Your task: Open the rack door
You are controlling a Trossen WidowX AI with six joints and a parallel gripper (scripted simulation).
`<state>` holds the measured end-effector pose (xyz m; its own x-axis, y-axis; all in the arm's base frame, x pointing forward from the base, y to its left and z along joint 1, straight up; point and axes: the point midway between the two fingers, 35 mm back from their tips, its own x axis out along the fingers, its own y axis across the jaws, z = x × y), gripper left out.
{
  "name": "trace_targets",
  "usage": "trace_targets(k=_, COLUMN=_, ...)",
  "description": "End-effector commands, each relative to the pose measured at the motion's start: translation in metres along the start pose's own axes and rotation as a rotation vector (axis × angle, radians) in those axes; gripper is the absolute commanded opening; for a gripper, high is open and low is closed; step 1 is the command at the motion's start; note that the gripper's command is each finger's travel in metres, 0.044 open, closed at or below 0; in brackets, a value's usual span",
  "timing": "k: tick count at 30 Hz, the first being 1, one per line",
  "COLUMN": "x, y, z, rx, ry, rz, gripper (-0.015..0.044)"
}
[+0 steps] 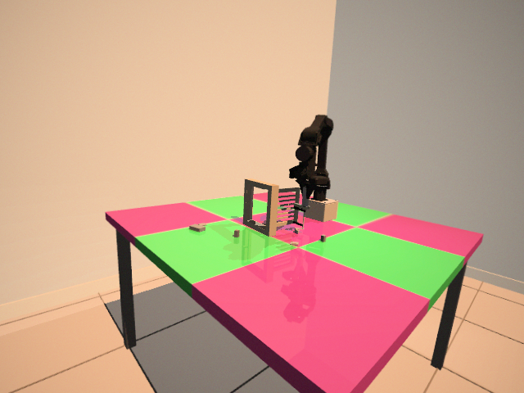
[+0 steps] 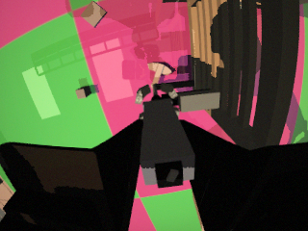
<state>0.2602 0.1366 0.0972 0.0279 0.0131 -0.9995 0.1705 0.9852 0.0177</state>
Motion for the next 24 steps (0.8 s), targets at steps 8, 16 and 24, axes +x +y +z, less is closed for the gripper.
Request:
trace_targets(k=8, x=0.0, y=0.0055, z=0.0018, rx=0.064, ry=0.002, rz=-0.002, gripper=0.0013)
trace_targets(k=16, x=0.0, y=0.0055, z=0.0018, rx=0.064, ry=0.002, rz=-0.002, gripper=0.0013)
trace_targets(k=24, x=0.0, y=0.0055, z=0.0018, rx=0.064, ry=0.002, rz=-0.002, gripper=0.0223)
